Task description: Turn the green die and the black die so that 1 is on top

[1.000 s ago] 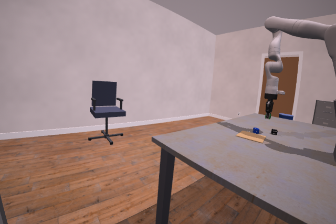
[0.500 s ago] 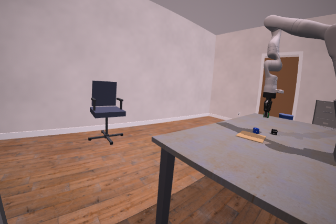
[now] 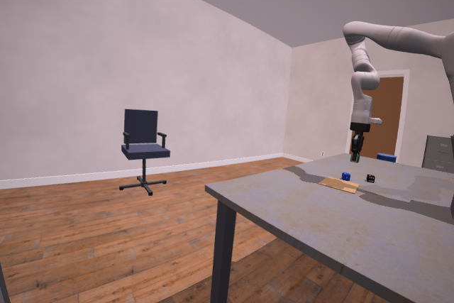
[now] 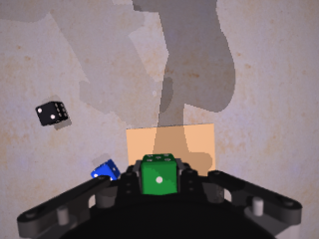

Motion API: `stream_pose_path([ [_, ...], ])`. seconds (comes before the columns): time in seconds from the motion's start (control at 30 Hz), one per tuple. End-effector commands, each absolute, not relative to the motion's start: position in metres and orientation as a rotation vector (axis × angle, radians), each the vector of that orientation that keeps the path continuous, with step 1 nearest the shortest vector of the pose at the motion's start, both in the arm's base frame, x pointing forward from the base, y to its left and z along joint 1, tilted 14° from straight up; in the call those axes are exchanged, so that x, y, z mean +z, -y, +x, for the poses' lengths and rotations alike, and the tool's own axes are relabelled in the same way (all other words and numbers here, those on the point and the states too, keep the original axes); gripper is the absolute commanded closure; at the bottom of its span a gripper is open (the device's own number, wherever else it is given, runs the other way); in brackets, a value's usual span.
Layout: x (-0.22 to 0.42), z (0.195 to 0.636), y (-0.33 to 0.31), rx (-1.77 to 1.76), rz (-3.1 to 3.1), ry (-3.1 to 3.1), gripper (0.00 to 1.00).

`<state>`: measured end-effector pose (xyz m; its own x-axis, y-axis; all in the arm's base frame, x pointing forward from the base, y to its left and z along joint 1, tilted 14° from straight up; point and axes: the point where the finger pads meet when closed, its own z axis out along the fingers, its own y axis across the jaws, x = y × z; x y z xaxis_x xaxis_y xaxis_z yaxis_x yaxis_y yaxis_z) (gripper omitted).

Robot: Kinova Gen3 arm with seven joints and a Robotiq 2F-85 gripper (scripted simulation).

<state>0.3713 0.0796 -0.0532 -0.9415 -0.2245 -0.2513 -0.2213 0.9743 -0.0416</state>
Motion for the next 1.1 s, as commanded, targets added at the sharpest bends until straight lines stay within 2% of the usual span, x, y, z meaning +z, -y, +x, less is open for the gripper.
stream_pose_path([
  [0.0, -0.056, 0.361, -0.097, -0.01, -0.396, -2.868, 0.74],
  [0.63, -0.059, 0.361, -0.097, -0.011, -0.396, -2.868, 0.74],
  [1.07, -0.104, 0.373, -0.099, -0.011, -0.396, -2.868, 0.74],
])
